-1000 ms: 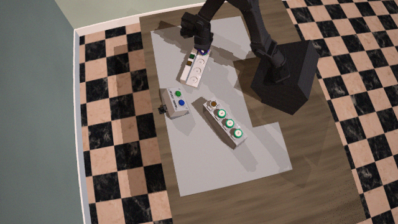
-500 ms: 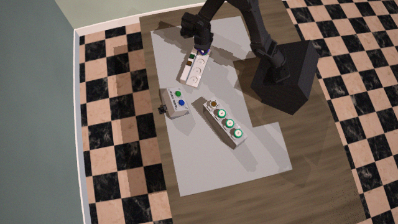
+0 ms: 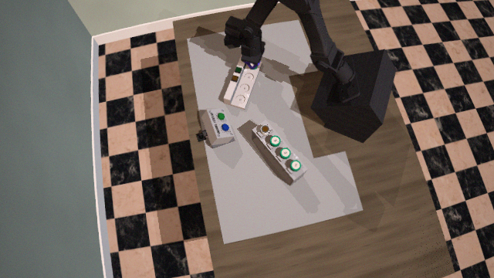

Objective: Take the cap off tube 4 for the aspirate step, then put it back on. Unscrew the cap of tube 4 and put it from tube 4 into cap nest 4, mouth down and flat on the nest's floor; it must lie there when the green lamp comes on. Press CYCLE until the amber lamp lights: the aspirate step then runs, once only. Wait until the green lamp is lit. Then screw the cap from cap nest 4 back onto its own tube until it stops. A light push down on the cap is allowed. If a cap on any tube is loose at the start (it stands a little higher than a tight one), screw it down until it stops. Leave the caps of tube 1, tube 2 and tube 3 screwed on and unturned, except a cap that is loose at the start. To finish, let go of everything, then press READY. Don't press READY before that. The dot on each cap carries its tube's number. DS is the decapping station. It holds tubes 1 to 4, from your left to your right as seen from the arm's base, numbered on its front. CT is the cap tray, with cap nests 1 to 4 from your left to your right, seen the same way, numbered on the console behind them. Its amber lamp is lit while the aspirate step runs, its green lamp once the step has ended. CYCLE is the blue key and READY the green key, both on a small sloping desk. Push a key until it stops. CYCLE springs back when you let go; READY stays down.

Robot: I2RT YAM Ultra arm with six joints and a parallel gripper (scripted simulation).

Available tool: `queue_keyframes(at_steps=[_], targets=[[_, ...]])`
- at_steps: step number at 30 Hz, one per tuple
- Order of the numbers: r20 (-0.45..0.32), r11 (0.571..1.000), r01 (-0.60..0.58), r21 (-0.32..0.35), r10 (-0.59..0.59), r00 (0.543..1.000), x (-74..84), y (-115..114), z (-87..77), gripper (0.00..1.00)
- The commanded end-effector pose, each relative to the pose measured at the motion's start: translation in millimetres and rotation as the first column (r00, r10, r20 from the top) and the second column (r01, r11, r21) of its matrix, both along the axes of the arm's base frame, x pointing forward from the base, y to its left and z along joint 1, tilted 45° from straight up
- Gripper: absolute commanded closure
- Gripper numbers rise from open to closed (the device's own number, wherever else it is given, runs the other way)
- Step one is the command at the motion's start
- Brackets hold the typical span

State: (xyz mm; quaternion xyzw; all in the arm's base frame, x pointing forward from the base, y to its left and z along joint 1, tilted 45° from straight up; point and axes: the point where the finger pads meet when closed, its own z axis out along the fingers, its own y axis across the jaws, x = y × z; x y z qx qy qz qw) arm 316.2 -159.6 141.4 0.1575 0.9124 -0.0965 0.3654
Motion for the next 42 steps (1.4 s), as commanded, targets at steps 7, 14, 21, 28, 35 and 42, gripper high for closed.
queue_keyframes(at_steps=[7, 14, 21, 28, 35, 42], targets=[[0.022, 1.000, 0.000, -0.011, 0.000, 1.000, 5.8, -3, 3.7, 1.00], [0.022, 1.000, 0.000, -0.011, 0.000, 1.000, 7.2, -3, 2.6, 1.00], [0.022, 1.000, 0.000, -0.011, 0.000, 1.000, 7.8, -4, 2.2, 1.00], [0.022, 1.000, 0.000, -0.011, 0.000, 1.000, 7.8, -4, 2.2, 0.53], [0.022, 1.000, 0.000, -0.011, 0.000, 1.000, 7.8, -4, 2.2, 0.53], [0.022, 1.000, 0.000, -0.011, 0.000, 1.000, -11.6, 5, 23.3, 0.53]])
